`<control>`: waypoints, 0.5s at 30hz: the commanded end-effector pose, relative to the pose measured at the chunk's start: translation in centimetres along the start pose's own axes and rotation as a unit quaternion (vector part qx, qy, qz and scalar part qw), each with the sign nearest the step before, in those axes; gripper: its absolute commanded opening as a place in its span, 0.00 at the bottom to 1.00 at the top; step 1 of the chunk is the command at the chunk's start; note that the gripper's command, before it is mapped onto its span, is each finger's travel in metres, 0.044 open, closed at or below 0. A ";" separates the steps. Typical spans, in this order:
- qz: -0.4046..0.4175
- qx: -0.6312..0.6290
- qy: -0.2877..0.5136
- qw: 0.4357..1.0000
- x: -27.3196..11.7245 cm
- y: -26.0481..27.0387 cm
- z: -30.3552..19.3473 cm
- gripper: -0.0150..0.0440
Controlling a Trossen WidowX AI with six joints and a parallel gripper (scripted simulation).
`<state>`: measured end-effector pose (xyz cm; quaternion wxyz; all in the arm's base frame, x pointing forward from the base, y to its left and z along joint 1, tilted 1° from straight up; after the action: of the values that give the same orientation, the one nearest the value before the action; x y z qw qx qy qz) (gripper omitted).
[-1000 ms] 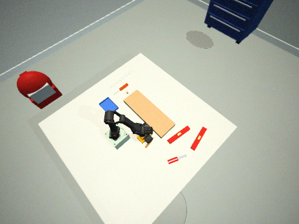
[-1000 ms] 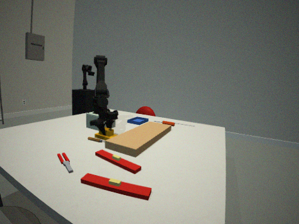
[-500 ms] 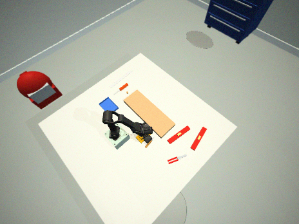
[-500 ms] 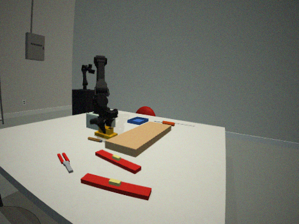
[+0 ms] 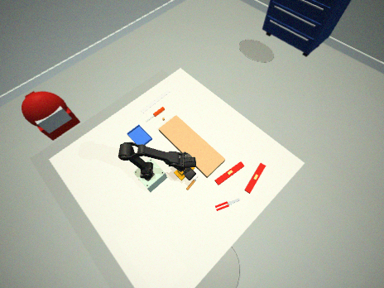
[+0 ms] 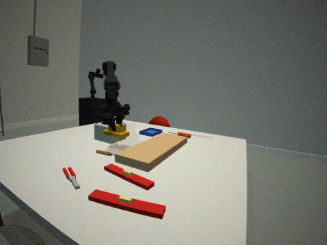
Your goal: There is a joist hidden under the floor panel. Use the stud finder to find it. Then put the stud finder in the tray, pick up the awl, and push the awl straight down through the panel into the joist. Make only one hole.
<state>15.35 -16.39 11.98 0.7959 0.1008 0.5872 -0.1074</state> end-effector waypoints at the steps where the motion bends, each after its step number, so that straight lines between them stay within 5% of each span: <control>1: -0.006 0.001 -0.006 1.000 -1.2 0.0 0.4 0.25; 15: -0.007 0.001 -0.008 1.000 -1.5 -1.3 5.2 0.25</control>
<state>18.23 -18.31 14.28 0.7980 0.0987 0.5844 -0.1094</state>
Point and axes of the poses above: the point midway between the two fingers, 35 mm back from their tips, its own x axis out along the fingers, its own y axis across the jaws, z = x × y, the point moved 7 cm from there along -x, back along the fingers, and after that the axes turned 10 degrees about x, right-handed, at the moved point
